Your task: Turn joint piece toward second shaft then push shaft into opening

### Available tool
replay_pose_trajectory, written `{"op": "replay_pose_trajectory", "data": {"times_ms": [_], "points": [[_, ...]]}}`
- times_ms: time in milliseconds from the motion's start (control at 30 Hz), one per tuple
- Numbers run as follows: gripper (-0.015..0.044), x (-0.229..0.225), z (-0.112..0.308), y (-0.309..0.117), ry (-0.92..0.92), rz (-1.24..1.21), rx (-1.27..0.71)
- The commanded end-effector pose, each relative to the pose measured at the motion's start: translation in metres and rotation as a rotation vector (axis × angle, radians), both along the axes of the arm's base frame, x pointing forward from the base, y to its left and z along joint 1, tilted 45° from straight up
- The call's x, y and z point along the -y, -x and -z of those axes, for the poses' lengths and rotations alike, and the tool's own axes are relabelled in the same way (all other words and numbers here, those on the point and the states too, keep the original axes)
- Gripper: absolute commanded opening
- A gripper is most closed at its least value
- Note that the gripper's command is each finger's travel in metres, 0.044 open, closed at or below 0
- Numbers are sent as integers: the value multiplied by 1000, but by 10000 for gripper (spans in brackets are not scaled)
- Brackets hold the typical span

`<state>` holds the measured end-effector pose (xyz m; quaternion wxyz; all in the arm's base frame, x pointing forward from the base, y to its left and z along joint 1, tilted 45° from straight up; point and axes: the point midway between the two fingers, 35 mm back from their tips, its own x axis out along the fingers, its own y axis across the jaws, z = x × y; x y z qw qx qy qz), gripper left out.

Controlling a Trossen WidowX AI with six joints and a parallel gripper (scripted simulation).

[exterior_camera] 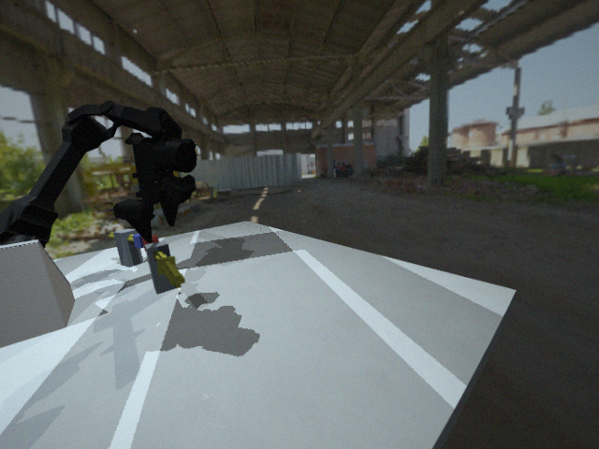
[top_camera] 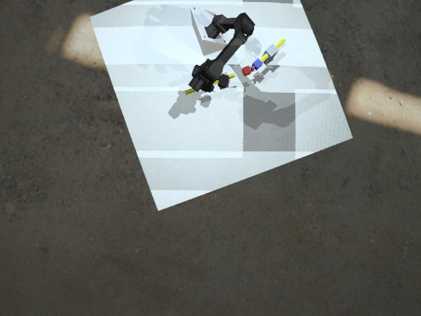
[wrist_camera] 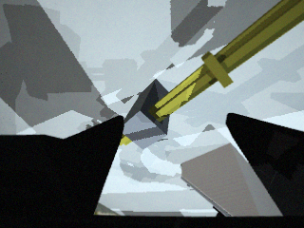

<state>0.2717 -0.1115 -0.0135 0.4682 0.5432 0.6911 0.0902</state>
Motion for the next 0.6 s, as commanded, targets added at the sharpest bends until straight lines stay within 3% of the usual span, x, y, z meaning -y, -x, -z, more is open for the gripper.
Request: {"op": "replay_pose_trajectory", "data": {"times_ms": [0,567], "points": [[440,18,16,0,55,-82,120],[440,81,75,7,224,-437,537]]}}
